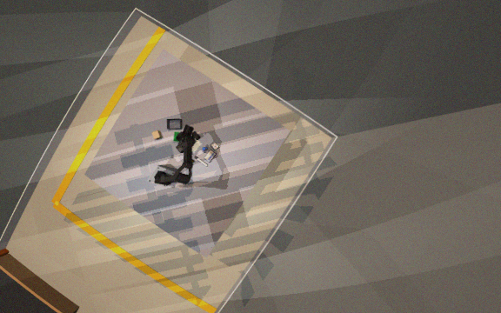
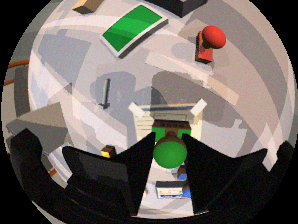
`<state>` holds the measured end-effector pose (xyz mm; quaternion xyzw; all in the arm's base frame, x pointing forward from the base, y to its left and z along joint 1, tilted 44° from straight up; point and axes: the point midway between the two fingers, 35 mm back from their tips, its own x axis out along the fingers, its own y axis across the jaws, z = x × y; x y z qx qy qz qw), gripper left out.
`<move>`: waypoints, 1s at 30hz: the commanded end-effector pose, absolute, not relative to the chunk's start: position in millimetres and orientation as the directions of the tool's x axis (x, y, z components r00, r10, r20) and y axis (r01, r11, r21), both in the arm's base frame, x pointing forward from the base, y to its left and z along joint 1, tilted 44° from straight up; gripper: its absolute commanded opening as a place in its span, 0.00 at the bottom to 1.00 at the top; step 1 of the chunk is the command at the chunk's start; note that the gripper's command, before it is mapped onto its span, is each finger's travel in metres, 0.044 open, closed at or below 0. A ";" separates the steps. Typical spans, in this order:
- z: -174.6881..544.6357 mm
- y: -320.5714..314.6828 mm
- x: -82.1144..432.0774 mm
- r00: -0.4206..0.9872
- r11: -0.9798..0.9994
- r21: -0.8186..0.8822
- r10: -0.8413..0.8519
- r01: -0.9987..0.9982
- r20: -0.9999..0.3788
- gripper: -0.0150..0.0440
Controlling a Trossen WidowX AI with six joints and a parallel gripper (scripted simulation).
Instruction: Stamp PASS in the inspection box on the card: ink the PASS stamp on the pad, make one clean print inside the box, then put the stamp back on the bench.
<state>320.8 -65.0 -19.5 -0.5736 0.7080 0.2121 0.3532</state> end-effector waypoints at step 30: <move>-33.9 -81.4 318.8 -0.097 0.254 -0.102 -0.665 -0.962 -0.741 0.25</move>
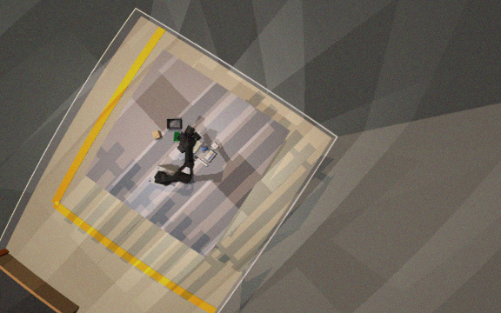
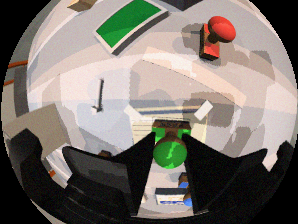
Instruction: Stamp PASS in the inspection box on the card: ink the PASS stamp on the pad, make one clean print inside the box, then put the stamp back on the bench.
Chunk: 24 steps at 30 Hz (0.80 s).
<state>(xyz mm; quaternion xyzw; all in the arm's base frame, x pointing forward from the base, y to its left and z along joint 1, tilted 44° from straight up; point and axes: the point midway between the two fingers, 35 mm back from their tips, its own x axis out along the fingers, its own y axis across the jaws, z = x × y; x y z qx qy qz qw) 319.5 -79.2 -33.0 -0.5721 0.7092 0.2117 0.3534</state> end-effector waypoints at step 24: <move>-36.5 -84.0 318.9 -0.097 0.254 -0.102 -0.665 -0.962 -0.741 0.25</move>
